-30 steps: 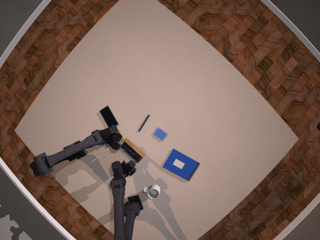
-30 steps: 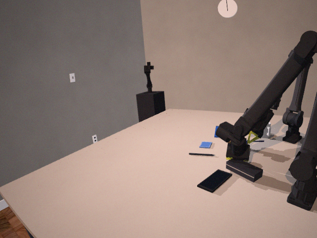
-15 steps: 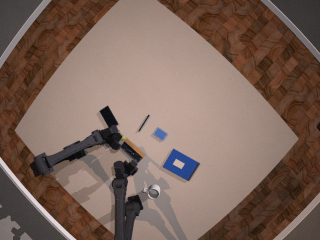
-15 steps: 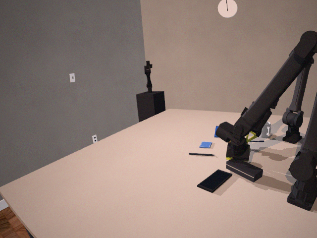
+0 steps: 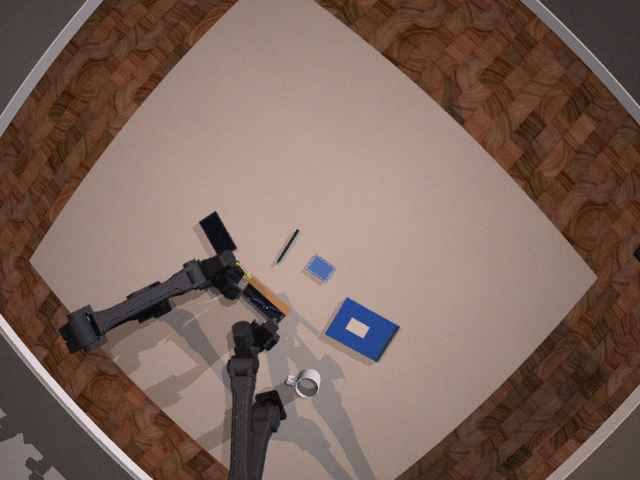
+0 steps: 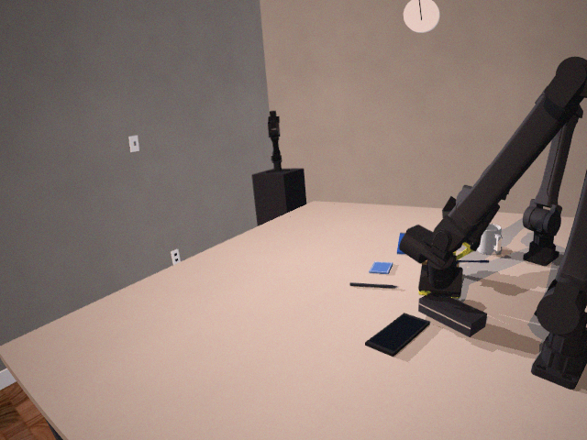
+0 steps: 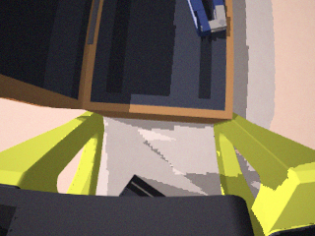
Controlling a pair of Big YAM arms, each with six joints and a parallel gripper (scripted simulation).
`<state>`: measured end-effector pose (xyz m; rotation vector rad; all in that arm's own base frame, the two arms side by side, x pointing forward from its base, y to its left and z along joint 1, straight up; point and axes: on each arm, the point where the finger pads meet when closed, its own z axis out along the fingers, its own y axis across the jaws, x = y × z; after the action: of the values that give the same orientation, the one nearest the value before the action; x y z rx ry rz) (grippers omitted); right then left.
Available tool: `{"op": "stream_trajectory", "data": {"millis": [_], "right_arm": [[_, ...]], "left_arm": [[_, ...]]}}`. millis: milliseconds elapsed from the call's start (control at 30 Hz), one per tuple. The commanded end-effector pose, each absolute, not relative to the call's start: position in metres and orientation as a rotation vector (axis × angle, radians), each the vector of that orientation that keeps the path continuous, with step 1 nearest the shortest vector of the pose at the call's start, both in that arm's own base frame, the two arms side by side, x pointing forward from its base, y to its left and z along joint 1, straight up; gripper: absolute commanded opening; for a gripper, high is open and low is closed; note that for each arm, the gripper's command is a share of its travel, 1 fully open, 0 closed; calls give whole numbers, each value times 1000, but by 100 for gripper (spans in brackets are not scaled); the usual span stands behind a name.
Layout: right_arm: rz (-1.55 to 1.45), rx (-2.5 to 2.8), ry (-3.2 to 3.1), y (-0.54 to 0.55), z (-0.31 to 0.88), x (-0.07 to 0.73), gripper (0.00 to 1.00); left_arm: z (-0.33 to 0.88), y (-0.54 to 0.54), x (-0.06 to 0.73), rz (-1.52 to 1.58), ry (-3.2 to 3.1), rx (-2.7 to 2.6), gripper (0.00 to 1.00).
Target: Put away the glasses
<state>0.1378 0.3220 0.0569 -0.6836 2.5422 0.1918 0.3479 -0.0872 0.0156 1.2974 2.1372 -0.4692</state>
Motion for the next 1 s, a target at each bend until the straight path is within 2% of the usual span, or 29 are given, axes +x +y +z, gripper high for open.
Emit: {"op": "stream_trajectory", "data": {"millis": [0,967], "right_arm": [[245,-662,2509,343,77,154,0],[230,-662,2525,319,132,121,0]], "left_arm": [[8,-90,340,-507,2178,1289,57],[8,-90,340,-507,2178,1289,57]]}}
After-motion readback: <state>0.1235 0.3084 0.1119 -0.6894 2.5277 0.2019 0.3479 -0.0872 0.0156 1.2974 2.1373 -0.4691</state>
